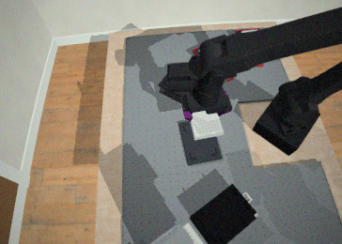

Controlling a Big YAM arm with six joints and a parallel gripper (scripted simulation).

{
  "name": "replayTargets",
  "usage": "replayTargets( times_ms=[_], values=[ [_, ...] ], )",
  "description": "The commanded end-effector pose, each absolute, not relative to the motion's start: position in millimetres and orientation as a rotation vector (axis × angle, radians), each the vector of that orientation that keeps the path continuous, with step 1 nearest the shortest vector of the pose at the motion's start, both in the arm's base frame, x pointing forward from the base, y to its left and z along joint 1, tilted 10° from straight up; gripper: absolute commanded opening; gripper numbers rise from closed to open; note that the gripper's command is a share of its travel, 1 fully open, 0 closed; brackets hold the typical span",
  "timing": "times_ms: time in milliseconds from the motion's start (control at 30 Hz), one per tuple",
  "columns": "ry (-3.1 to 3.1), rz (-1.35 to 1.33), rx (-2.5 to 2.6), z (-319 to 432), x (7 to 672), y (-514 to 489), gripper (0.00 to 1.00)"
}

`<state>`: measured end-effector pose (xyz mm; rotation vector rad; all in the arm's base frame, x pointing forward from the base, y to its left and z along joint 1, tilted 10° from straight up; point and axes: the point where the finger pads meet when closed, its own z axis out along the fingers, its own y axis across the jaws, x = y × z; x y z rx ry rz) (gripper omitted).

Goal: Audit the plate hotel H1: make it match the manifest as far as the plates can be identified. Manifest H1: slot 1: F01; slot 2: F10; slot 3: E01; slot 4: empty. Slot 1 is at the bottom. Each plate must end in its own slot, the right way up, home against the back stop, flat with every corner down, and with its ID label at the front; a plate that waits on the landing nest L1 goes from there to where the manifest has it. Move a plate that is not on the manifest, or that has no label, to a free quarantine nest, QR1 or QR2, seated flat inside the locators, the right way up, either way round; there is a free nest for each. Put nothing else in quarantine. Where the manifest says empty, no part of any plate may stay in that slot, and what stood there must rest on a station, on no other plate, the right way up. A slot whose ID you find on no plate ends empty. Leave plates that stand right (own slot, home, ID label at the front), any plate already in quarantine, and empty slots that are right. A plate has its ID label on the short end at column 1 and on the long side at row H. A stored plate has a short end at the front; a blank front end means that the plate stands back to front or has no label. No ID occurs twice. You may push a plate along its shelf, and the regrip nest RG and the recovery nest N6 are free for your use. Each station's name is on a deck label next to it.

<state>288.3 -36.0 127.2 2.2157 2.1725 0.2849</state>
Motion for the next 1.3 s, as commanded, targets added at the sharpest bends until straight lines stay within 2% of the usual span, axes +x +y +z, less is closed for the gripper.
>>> replayTargets(
  times_ms=[0,1133,1267],
  values=[
    [2.169,0.286,2.208,118.8,293.9,-32.4,0.86],
    [2.171,0.284,2.210,39.1,304.6,-23.2,0.86],
    [2.155,0.308,2.191,50.0,313.7,-27.9,0.86]
  ],
)
